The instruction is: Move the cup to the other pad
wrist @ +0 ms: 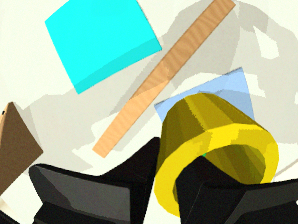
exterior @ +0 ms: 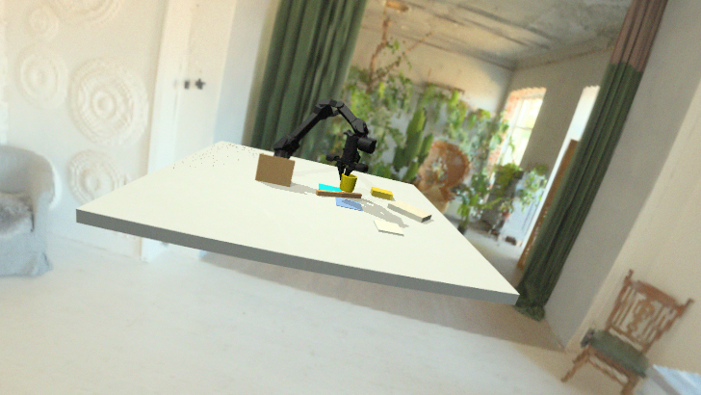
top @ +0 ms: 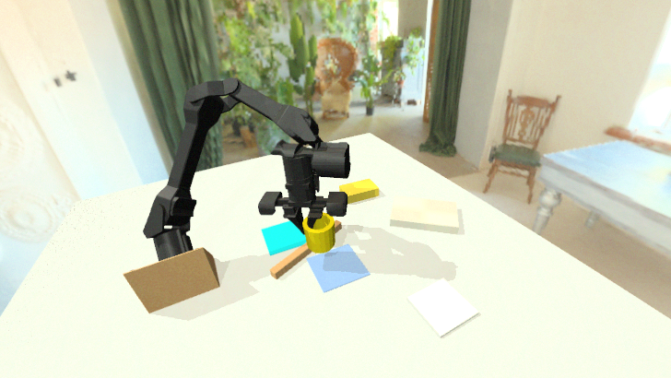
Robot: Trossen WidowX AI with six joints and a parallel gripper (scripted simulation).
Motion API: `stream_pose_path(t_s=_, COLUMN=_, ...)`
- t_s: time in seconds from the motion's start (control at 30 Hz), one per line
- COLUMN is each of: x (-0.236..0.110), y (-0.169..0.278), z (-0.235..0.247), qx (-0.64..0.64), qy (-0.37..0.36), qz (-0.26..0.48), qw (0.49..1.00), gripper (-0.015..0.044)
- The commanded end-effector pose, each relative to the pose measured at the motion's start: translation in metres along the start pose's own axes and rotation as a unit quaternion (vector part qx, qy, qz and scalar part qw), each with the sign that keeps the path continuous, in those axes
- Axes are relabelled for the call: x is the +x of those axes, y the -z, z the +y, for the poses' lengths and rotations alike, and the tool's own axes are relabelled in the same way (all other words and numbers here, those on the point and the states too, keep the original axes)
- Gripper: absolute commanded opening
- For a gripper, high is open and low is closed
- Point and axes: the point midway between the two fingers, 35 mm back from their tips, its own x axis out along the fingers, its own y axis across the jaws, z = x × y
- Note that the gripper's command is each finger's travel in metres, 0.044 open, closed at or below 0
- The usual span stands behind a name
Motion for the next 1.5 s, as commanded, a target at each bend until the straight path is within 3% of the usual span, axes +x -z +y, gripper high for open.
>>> stream_pose_path(t_s=0.0, x=0.000, y=-0.005, z=0.006, qx=0.002, qy=0.001, qz=-0.001, qw=1.000, gripper=0.0000)
stream_pose_path(t_s=1.47, x=-0.003, y=-0.056, z=0.073, qx=0.002, qy=-0.001, qz=-0.002, qw=1.000, gripper=0.0000)
